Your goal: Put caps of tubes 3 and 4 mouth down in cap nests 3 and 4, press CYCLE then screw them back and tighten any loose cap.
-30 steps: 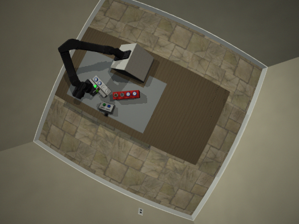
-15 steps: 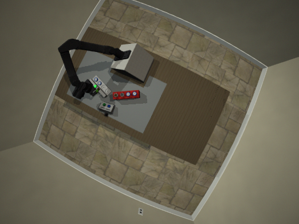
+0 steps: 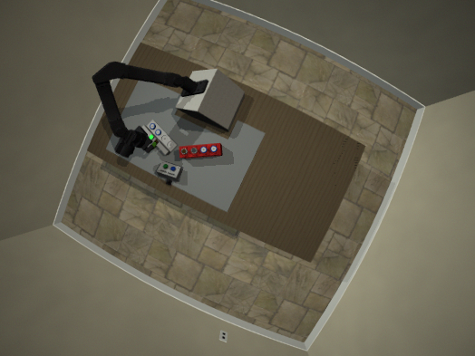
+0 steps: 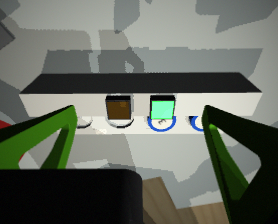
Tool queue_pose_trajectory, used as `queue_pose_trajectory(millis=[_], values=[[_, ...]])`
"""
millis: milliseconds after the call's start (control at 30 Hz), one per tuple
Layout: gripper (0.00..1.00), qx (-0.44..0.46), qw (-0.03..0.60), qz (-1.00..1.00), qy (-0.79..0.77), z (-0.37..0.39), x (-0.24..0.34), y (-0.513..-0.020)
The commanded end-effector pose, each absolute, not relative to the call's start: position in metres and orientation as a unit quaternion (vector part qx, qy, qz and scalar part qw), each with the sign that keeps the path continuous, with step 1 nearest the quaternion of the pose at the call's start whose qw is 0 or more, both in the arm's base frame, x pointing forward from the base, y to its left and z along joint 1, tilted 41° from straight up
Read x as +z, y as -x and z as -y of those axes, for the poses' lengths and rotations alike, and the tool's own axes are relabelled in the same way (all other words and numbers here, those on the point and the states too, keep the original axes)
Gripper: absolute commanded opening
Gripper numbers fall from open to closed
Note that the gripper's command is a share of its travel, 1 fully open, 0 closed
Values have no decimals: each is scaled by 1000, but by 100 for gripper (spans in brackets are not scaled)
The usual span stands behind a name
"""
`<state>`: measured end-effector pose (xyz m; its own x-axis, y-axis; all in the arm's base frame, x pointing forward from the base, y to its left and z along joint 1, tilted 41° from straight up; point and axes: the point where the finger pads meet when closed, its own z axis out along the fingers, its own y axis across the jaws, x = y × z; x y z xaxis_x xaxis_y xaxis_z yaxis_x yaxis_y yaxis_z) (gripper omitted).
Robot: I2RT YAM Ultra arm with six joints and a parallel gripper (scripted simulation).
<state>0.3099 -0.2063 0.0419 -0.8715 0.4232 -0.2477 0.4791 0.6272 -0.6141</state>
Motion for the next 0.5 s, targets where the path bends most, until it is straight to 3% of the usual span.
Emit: queue_pose_trajectory(millis=[0, 333, 367, 467], values=[[100, -352, 46, -902, -246, 203, 44, -314], [100, -352, 46, -902, -246, 203, 44, -314], [47, -352, 46, -902, -246, 198, 49, -309], [47, -352, 46, -902, -246, 189, 59, -300]])
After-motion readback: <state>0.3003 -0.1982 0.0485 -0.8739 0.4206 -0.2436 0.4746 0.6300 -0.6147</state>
